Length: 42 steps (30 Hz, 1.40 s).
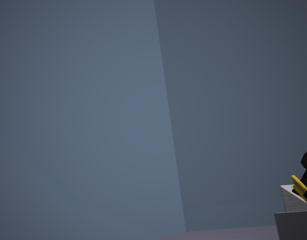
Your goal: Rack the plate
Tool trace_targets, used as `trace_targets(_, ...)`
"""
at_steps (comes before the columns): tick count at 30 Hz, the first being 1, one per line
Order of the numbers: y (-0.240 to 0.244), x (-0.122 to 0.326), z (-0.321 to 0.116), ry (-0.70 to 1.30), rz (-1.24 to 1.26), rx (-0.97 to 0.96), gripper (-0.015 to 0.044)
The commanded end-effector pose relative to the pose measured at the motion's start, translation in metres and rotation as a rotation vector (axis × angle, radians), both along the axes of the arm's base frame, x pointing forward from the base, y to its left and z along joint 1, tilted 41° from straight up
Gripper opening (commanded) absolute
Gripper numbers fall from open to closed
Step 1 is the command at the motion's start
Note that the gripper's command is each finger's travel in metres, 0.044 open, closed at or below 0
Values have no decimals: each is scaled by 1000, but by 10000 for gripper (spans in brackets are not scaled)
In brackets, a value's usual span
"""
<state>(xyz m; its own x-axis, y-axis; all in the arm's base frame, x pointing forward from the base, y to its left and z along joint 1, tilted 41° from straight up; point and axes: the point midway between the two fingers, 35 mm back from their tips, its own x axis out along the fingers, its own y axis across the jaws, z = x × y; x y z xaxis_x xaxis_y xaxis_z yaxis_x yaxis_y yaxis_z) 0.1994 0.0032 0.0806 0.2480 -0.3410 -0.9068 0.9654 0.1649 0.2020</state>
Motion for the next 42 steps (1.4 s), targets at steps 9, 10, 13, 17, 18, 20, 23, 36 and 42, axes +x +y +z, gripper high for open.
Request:
trace_targets(9, 9, 9, 0, -156, 95, -154, 0)
trace_targets(10, 10, 10, 0, -170, 103, -166, 0)
trace_targets(13, 13, 11, 1, -216, 127, -201, 0)
trace_targets(17, 18, 13, 3, -279, 158, -244, 0)
trace_targets(18, 19, 14, 4, -295, 166, -254, 0)
trace_targets(20, 22, 14, 5, -328, 181, -273, 0)
trace_targets(23, 26, 15, 7, -379, 202, -300, 0)
trace_targets(36, 45, 13, 20, -615, 282, -387, 0)
trace_targets(42, 54, 8, 27, -731, 312, -411, 0)
